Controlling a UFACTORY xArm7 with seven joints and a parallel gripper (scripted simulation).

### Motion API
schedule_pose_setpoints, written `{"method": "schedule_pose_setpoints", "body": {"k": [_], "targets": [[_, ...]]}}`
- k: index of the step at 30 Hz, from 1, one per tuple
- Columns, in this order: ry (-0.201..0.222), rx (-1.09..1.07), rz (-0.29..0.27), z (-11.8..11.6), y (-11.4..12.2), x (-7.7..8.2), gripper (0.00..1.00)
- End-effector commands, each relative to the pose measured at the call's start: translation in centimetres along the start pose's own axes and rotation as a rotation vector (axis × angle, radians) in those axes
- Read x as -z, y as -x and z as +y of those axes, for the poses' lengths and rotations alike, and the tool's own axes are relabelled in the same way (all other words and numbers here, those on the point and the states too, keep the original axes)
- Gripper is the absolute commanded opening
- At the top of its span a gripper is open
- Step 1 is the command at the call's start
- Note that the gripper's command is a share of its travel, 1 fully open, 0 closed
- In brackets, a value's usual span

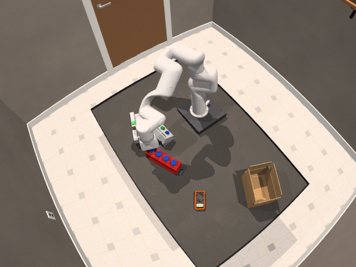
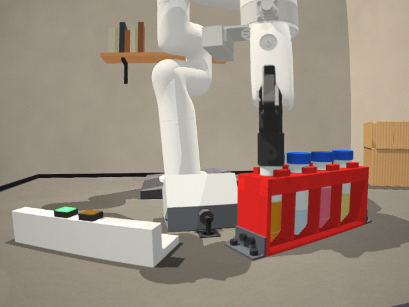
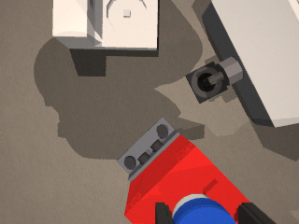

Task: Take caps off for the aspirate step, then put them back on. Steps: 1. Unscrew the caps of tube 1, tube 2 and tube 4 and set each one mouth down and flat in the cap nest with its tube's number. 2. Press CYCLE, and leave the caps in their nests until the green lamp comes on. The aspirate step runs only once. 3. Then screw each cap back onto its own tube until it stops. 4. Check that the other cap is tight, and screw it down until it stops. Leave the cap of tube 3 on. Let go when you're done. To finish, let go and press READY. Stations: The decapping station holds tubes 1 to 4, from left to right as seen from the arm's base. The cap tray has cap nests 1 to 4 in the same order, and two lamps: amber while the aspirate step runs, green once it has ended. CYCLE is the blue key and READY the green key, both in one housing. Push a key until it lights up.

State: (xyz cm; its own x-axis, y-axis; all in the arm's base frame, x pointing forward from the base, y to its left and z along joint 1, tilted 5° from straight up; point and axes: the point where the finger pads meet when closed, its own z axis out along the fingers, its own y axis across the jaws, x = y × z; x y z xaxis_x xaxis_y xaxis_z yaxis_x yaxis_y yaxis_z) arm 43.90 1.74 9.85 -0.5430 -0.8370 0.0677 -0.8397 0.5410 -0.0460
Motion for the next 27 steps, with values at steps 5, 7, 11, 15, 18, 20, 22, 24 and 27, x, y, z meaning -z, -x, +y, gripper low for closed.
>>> {"method": "schedule_pose_setpoints", "body": {"k": [5, 7, 11, 15, 18, 20, 22, 24, 27], "targets": [[-0.006, -0.007, -0.001, -0.18, 0.08, 0.23, 0.46], [-0.007, -0.007, -0.001, -0.18, 0.08, 0.23, 0.46], [-0.007, 0.243, 0.000, -0.17, 0.08, 0.29, 0.46], [-0.007, 0.403, 0.001, -0.17, 0.08, 0.29, 0.46], [-0.008, 0.491, 0.001, -0.17, 0.08, 0.29, 0.46], [-0.007, 0.595, 0.001, -0.17, 0.08, 0.29, 0.46], [-0.008, 0.686, 0.003, -0.17, 0.08, 0.29, 0.46], [-0.008, 0.764, 0.003, -0.17, 0.08, 0.29, 0.46], [-0.008, 0.891, 0.004, -0.17, 0.08, 0.29, 0.46]]}}
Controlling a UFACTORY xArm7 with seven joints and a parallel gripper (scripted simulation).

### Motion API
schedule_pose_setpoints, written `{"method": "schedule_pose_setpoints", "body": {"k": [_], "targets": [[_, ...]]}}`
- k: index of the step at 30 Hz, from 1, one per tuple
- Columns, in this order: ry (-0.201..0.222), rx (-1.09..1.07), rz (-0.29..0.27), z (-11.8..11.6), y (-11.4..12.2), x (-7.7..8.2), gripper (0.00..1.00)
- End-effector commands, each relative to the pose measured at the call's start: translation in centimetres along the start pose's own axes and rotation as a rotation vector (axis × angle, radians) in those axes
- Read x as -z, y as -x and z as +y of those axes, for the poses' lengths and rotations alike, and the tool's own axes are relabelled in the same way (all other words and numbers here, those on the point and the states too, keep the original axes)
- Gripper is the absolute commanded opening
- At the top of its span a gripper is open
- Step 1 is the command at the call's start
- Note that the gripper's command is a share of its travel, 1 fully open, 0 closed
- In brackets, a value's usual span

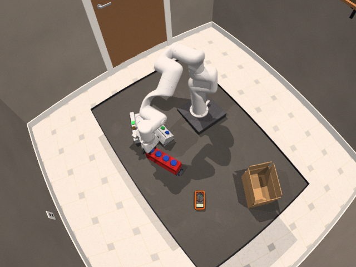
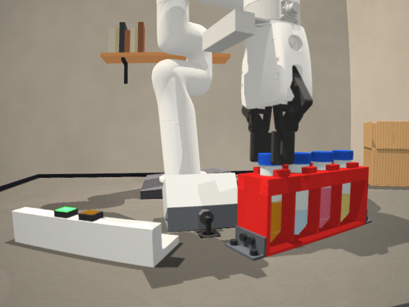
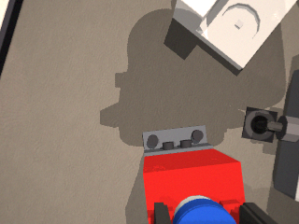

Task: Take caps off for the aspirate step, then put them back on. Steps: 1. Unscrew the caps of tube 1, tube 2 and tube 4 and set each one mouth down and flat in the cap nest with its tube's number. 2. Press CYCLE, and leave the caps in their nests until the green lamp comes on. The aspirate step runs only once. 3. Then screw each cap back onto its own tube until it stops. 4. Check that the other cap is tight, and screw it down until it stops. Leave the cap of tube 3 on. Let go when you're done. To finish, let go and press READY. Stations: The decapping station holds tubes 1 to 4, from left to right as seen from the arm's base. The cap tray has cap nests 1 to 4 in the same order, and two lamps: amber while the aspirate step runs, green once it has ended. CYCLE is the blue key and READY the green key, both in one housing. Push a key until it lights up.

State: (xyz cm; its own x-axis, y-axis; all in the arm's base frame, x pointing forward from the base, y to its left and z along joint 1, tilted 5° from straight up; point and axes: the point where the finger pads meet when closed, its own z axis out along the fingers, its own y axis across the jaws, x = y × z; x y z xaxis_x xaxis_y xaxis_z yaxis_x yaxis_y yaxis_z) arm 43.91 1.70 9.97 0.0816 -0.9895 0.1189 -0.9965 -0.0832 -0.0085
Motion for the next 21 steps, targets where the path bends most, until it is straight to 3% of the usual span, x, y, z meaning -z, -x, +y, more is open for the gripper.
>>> {"method": "schedule_pose_setpoints", "body": {"k": [1, 9, 16, 21], "targets": [[0.002, 0.277, -0.033, -0.18, 0.00, 0.17, 0.46], [-0.003, 0.529, -0.033, -0.18, 0.00, 0.17, 0.46], [-0.009, 0.884, -0.032, -0.17, 0.00, 0.17, 0.46], [-0.009, 0.908, -0.035, -0.18, 0.00, 0.17, 0.46]]}}
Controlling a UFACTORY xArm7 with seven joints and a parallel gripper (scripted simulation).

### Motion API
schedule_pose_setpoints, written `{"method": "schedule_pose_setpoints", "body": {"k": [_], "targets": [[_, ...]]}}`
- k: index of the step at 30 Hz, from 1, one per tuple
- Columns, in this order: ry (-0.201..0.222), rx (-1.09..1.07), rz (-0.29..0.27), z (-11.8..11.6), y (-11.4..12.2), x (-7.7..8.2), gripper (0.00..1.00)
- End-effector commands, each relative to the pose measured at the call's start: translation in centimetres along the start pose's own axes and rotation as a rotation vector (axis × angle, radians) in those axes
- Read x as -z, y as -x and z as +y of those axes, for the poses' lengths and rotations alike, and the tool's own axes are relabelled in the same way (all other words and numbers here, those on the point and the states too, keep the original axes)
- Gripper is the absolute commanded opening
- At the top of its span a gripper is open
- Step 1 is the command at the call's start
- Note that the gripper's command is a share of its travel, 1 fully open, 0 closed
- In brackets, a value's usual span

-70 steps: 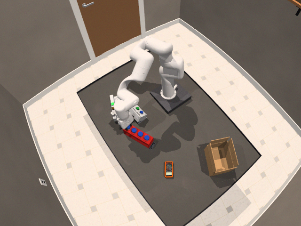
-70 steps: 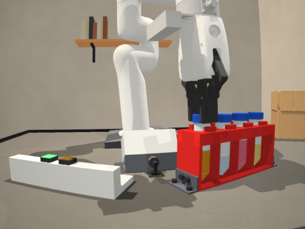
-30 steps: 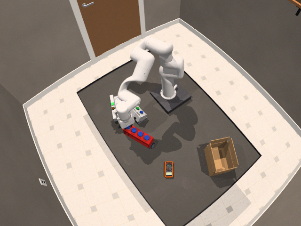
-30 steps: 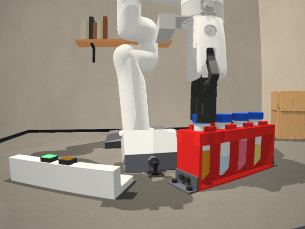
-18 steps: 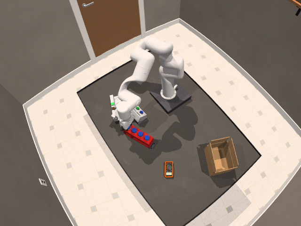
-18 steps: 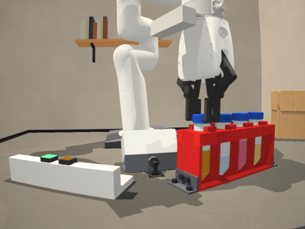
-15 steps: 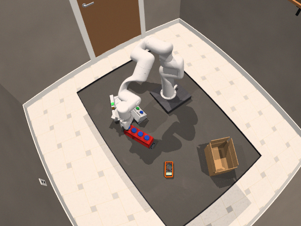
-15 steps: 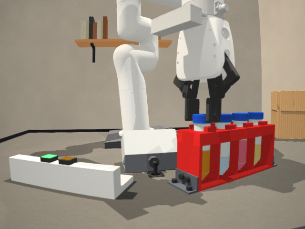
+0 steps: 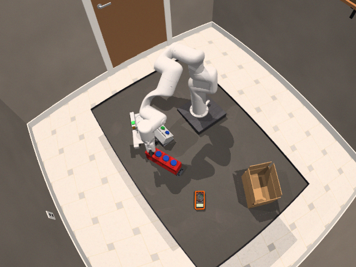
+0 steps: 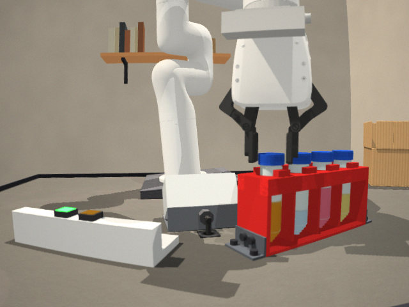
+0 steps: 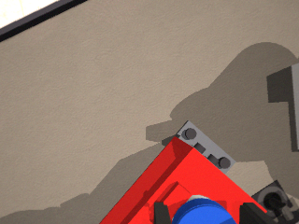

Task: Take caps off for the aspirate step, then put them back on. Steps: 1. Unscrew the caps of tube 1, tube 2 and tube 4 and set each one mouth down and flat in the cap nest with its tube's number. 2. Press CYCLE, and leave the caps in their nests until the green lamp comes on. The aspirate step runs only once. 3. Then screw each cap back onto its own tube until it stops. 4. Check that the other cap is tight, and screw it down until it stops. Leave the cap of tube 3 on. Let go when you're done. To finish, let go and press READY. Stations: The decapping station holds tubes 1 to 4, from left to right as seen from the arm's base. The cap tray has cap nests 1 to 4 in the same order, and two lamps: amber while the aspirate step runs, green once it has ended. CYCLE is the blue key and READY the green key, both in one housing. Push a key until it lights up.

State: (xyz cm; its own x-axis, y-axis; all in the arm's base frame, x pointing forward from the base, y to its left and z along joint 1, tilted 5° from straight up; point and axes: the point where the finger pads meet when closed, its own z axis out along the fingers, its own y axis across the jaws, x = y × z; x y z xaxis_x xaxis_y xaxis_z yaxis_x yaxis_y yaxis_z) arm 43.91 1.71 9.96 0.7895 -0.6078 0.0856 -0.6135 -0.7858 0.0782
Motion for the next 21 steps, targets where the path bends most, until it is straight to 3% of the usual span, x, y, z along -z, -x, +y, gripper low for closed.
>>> {"method": "schedule_pose_setpoints", "body": {"k": [1, 6, 7, 21], "targets": [[-0.018, 0.079, -0.027, -0.11, -0.15, 0.17, 0.46], [-0.018, 0.079, -0.027, -0.12, -0.14, 0.17, 0.46], [-0.018, 0.079, -0.027, -0.12, -0.14, 0.17, 0.00], [-0.017, 0.029, -0.027, -0.12, -0.15, 0.17, 0.00]]}}
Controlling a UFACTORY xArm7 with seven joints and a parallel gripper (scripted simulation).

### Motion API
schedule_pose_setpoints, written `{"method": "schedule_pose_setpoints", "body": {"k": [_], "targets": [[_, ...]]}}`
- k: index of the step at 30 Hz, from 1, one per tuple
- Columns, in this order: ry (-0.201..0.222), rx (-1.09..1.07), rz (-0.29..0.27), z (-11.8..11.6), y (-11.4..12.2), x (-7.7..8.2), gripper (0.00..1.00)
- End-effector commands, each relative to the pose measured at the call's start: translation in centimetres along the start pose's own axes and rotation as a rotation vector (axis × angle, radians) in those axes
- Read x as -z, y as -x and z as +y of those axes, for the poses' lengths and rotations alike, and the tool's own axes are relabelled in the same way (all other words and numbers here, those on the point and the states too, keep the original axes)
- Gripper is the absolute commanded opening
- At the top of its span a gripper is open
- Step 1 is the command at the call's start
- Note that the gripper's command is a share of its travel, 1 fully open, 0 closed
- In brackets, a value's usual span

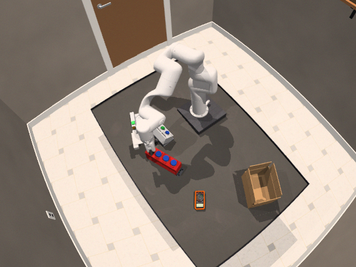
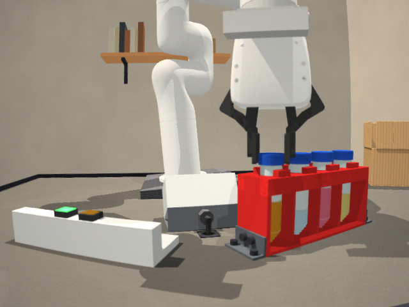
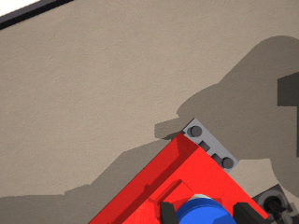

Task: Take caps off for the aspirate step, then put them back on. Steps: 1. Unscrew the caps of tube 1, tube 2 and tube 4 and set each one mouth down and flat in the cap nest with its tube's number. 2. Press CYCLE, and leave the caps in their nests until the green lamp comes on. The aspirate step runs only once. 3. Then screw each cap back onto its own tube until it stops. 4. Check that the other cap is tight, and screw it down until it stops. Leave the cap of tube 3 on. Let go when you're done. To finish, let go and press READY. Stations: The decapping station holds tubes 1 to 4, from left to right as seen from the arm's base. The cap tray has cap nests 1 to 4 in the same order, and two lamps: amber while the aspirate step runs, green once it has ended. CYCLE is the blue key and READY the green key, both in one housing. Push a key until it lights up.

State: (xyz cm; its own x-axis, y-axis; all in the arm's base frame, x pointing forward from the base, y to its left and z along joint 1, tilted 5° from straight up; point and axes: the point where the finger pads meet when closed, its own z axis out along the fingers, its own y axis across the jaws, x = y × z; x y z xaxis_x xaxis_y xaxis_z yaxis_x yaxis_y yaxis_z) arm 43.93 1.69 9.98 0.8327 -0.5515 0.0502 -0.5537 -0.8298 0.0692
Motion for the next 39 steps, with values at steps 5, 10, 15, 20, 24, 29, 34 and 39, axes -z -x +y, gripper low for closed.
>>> {"method": "schedule_pose_setpoints", "body": {"k": [5, 10, 15, 20, 24, 29, 34, 39], "targets": [[-0.004, -0.244, 0.003, -0.12, -0.12, 0.14, 0.00], [-0.004, -0.487, 0.002, -0.12, -0.12, 0.11, 0.00], [-0.005, -0.699, 0.000, -0.12, -0.12, 0.09, 0.00], [-0.004, -0.862, 0.002, -0.12, -0.12, 0.08, 0.00], [-0.006, -1.044, -0.001, -0.12, -0.12, 0.06, 0.00], [-0.006, -1.254, -0.002, -0.12, -0.12, 0.04, 0.00], [-0.006, -1.423, -0.003, -0.12, -0.12, 0.02, 0.00], [-0.005, -1.565, 0.000, -0.12, -0.11, 0.01, 0.00]]}}
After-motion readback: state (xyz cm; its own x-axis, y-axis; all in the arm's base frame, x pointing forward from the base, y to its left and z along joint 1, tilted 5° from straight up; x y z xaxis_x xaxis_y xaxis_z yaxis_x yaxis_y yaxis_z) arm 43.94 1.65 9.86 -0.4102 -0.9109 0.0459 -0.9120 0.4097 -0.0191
